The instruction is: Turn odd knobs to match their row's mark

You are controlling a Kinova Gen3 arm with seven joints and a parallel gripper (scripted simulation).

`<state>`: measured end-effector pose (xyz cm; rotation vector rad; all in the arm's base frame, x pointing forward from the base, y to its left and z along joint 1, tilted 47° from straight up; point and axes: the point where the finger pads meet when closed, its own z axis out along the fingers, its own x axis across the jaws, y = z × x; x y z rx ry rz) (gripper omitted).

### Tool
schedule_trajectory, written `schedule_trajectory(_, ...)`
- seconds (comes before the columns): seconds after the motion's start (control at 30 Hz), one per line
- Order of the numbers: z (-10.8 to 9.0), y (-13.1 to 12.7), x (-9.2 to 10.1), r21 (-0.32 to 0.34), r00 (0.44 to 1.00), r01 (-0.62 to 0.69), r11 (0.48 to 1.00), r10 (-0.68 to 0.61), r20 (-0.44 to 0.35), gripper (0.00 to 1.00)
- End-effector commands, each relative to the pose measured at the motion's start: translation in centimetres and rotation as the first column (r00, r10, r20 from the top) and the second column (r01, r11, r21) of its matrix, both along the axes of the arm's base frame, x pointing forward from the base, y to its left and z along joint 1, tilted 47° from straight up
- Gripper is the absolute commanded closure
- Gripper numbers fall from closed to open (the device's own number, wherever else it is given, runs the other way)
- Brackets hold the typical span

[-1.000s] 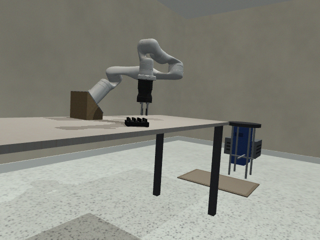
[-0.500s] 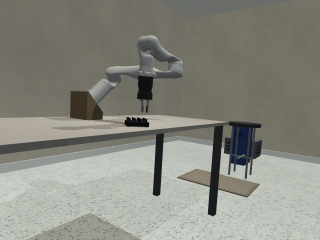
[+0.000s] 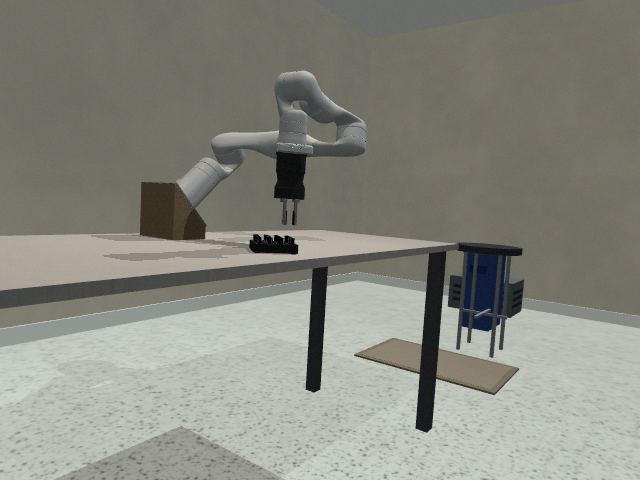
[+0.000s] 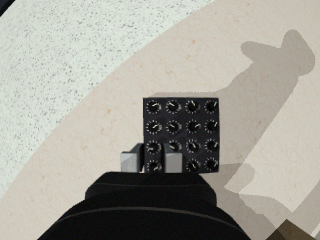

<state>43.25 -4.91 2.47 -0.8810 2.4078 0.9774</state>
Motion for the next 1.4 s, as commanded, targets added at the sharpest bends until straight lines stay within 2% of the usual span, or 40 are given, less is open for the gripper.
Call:
schedule_trajectory(0.0,0.05,-0.11,0.04,-0.002,1.0,-0.007,1.0,0.007,0.01,0.54)
schedule_trajectory(0.33,0.08,-0.22,0.13,-0.017,0.993,-0.079,0.997,0.08,0.084,0.54)
schedule_trajectory(0.47,0.12,-0.29,0.21,-0.033,0.979,-0.138,0.99,0.142,0.145,0.54)
schedule_trajectory(0.67,0.23,-0.43,0.32,-0.075,0.93,-0.249,0.966,0.26,0.26,0.54)
schedule_trajectory(0.83,0.37,-0.55,0.4,-0.131,0.852,-0.349,0.928,0.373,0.367,0.54)
schedule_trajectory(0.9,0.37,-0.55,0.4,-0.131,0.852,-0.349,0.928,0.373,0.367,0.54)
schedule_trajectory(1.1,0.59,-0.71,0.43,-0.222,0.712,-0.46,0.86,0.506,0.487,0.54)
schedule_trajectory(1.37,0.92,-0.95,0.34,-0.366,0.468,-0.56,0.743,0.648,0.6,0.54)
